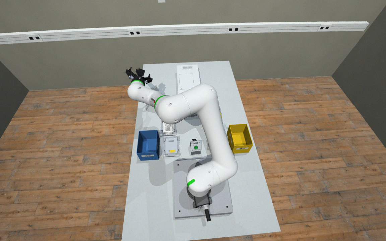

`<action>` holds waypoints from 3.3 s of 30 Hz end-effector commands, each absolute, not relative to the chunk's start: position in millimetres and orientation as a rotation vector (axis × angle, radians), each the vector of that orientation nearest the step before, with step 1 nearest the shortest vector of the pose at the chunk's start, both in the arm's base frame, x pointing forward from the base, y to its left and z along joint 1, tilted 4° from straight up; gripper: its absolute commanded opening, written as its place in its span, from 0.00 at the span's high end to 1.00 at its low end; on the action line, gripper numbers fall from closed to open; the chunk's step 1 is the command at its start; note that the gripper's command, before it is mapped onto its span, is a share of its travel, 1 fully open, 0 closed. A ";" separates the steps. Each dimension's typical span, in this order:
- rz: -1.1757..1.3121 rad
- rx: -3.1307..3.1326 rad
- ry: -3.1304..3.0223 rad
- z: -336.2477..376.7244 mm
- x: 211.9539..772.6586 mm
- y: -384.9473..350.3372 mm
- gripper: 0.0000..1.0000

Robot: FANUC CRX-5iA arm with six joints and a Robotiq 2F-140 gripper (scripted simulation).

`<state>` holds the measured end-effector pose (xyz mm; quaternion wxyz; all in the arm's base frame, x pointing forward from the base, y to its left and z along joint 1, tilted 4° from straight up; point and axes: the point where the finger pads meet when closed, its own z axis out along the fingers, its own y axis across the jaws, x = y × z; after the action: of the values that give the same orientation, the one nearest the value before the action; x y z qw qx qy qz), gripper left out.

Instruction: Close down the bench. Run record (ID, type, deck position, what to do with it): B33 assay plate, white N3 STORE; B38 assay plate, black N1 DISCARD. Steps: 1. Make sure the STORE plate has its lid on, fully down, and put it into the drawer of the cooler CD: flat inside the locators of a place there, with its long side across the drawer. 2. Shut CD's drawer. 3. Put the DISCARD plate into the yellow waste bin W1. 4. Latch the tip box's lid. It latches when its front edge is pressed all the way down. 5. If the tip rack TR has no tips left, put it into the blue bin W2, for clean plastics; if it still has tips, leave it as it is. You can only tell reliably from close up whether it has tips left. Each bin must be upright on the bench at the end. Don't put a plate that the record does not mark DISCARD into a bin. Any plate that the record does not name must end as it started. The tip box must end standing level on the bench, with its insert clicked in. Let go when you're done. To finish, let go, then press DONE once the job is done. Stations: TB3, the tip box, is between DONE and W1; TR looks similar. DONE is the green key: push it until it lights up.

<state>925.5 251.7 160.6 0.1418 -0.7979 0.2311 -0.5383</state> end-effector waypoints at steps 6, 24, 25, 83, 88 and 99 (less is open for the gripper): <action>-1.556 -2.300 0.667 162.6 925.9 251.6 0.00; -1.619 -2.297 0.692 186.7 933.2 227.3 0.90; -1.619 -2.297 0.692 188.4 933.7 225.6 0.90; -1.901 -2.438 0.955 305.4 924.6 20.8 0.90; -1.909 -2.481 1.001 309.3 920.0 7.1 0.90; -1.906 -2.530 1.049 319.3 903.4 -35.4 0.90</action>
<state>910.7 -17.4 312.0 -0.0898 -0.7549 0.3088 -0.5716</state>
